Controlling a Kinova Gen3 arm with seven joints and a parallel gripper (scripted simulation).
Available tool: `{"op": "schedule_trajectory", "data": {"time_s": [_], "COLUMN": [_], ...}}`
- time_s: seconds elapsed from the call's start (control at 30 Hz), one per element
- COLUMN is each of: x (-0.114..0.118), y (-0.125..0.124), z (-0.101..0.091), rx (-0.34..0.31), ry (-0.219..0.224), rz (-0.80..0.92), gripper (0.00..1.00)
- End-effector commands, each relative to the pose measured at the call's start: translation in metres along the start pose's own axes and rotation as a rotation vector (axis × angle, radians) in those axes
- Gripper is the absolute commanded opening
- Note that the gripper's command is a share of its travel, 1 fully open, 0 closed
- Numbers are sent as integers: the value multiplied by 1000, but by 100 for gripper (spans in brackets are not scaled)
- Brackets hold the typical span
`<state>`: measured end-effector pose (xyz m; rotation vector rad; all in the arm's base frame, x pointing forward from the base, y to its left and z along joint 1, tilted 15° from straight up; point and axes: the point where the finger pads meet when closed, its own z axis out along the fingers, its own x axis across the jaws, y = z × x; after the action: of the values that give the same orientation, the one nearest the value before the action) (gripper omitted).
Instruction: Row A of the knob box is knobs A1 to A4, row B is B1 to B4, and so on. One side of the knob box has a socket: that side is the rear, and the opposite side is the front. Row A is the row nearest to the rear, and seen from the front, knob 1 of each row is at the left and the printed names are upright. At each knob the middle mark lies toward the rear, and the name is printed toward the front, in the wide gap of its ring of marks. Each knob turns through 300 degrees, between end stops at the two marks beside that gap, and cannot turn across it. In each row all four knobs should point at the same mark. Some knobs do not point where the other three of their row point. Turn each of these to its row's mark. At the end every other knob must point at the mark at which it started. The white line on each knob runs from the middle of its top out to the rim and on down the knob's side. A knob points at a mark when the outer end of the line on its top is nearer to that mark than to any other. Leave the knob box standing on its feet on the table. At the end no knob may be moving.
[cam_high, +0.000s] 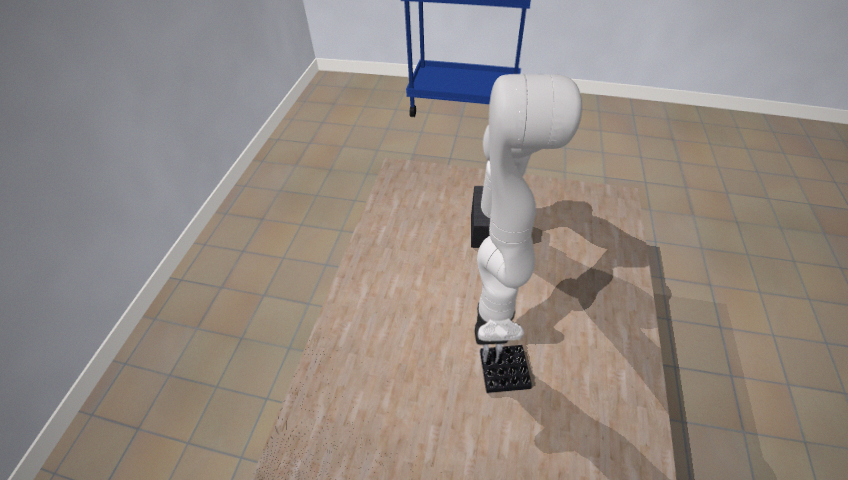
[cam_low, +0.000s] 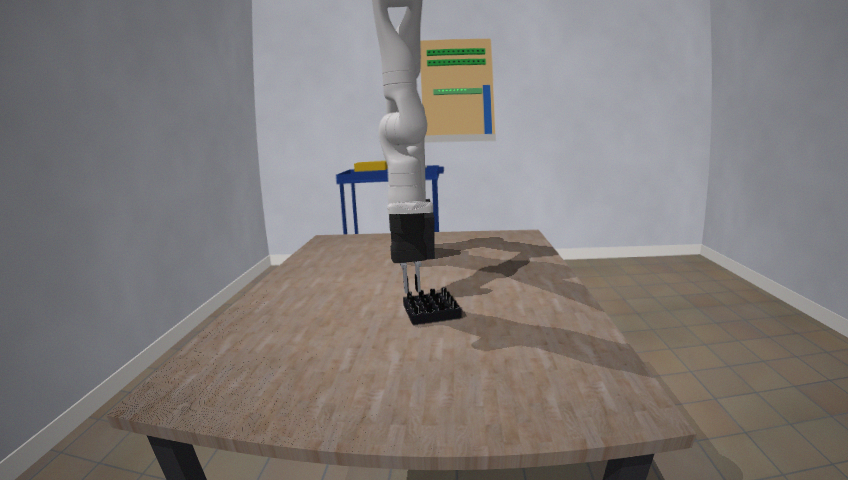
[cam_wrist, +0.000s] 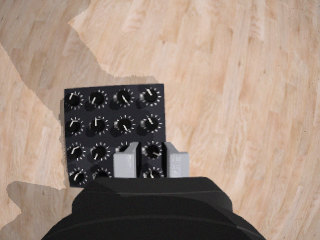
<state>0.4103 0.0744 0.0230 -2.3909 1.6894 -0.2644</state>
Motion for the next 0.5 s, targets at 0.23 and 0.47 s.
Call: {"op": "schedule_trajectory", "data": {"time_s": [0.23, 0.47], "x": [3, 3], "y": [-2, -2], "z": [7, 8], "rx": [2, 2], "ry": [3, 3], "rz": [10, 10], "gripper": [46, 46]}}
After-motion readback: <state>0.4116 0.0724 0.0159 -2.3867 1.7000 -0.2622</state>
